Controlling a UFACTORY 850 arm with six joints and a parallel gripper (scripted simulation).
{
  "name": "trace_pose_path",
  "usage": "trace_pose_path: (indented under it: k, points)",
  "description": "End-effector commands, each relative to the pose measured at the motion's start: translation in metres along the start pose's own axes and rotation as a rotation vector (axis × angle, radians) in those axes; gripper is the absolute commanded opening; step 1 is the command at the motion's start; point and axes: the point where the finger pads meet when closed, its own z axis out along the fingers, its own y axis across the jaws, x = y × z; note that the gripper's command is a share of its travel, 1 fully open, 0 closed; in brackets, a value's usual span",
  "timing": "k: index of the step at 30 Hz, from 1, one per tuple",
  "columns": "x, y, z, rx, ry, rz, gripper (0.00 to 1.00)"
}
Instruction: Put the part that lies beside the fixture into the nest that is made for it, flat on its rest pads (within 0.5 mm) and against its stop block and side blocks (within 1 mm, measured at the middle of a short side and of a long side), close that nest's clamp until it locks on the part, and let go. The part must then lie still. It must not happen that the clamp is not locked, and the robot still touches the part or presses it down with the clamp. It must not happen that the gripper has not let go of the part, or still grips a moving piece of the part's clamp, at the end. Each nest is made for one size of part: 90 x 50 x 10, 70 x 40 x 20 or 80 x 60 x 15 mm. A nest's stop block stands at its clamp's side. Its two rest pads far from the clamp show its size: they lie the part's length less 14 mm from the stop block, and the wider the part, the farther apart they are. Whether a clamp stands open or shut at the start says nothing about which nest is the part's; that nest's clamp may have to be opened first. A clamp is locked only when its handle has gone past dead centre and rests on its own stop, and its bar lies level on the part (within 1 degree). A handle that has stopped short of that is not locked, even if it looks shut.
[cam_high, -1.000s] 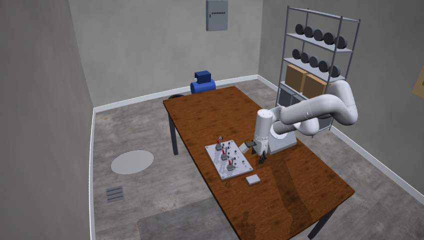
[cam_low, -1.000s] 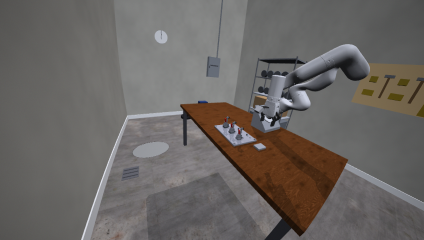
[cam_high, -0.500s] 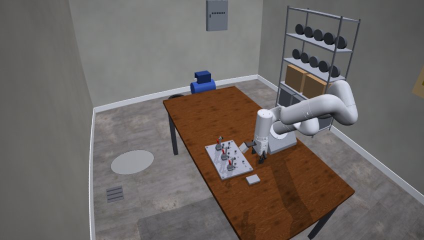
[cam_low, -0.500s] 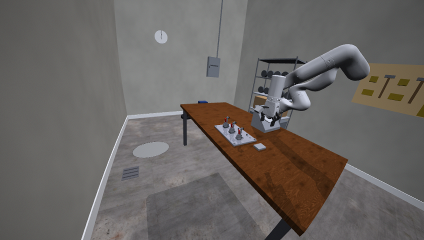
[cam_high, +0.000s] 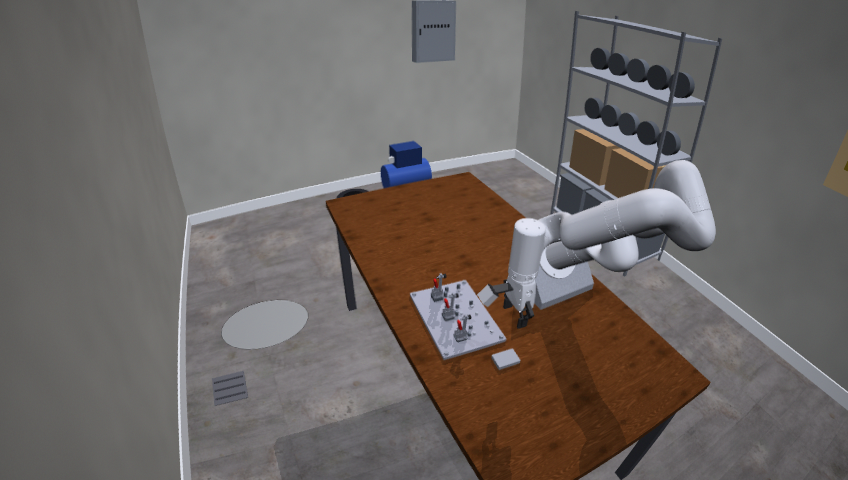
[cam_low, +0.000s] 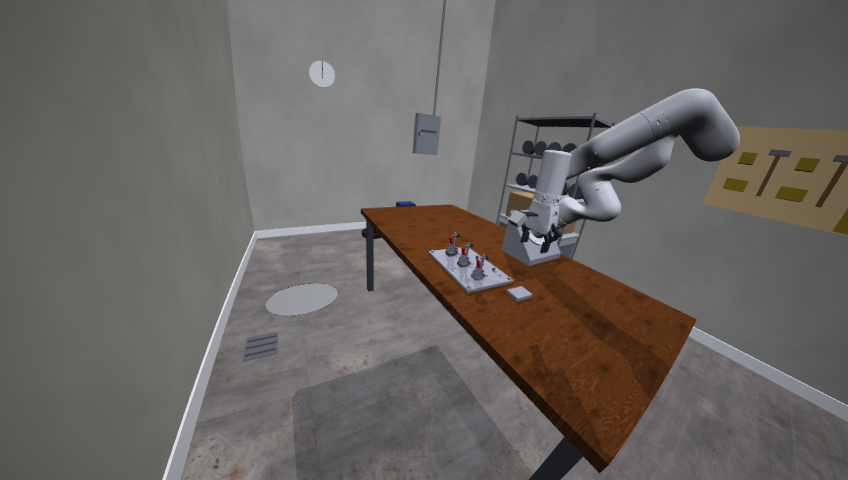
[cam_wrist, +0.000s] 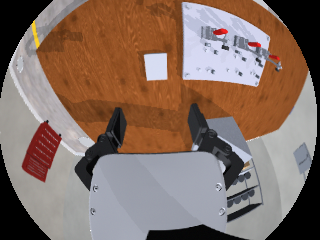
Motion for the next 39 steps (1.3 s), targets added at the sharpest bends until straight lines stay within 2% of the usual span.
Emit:
trace_pose_path:
  k: [1,29,39]
  points:
    - [0.001,0.0,0.0,0.0,0.001,-0.001,1.0]
    - [0.001,0.0,0.001,0.0,0.001,-0.001,1.0]
    - [0.001,0.0,0.019,0.0,0.001,-0.001,1.0]
